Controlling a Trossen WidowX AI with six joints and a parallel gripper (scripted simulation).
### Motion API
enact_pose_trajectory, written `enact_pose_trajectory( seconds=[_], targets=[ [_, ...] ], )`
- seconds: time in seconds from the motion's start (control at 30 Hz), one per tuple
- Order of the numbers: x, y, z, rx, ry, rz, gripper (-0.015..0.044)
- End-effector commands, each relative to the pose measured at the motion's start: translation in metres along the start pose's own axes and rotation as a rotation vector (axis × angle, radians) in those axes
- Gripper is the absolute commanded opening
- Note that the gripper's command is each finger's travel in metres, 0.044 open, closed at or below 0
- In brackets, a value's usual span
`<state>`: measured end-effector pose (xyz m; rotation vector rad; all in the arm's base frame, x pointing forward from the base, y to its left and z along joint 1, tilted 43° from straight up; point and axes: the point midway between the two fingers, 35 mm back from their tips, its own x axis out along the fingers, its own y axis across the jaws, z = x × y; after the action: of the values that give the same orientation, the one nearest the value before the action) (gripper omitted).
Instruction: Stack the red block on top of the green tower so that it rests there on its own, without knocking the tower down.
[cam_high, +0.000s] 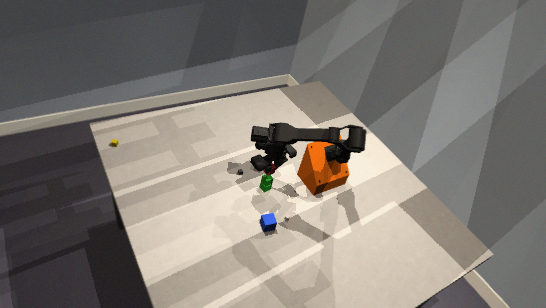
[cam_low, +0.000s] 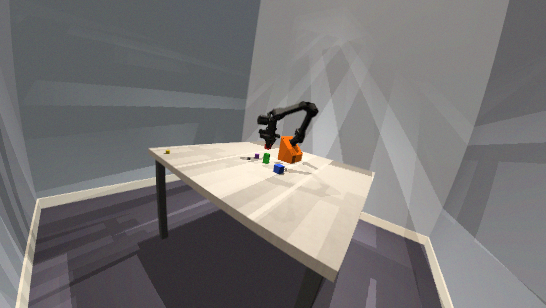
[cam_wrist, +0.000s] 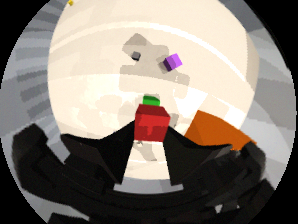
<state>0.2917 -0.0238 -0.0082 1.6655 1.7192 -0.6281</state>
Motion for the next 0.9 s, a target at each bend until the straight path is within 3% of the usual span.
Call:
enact_pose_trajectory(
  seconds=[0.0, 0.23, 0.87],
  targets=[
    [0.007, -0.001, -0.002, 0.006, 0.004, 0.001, 0.0000],
    [0.034, -0.001, -0.002, 0.006, 0.006, 0.001, 0.0000],
    [0.035, -0.001, -0.002, 0.006, 0.006, 0.001, 0.0000]
  ],
)
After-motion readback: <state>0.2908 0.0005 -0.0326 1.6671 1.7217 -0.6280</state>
